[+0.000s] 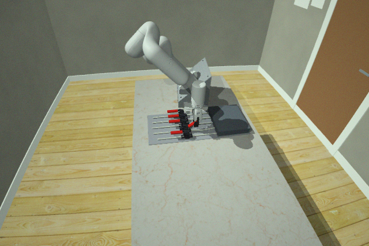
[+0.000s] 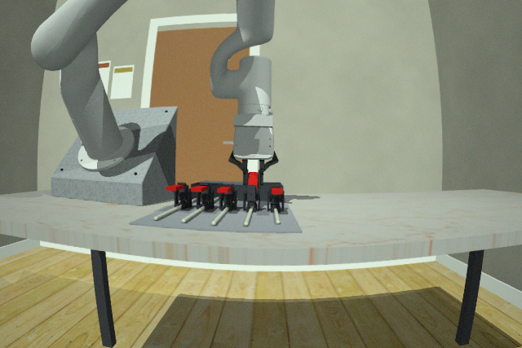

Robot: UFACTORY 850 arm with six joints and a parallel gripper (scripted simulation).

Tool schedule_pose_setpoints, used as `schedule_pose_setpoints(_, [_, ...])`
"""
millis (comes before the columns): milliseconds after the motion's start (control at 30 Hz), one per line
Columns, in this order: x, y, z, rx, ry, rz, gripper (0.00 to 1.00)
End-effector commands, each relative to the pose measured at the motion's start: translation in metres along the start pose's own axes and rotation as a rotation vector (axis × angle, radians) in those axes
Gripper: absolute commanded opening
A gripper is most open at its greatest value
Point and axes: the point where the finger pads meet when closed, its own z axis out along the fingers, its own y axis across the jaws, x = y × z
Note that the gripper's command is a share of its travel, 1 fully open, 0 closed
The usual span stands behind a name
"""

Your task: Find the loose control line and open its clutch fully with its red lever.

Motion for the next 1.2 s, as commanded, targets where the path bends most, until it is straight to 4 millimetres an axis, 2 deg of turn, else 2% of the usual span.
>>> schedule_pose_setpoints(0, [-0.002, 0.000, 0.006, 0.000, 0.002, 0.000, 0.00])
schedule_pose_setpoints(333, [-0.004, 0.000, 0.018, 0.000, 0.002, 0.000, 0.00])
schedule_pose_setpoints(1167, [-0.004, 0.000, 0.020, 0.000, 0.002, 0.000, 0.00])
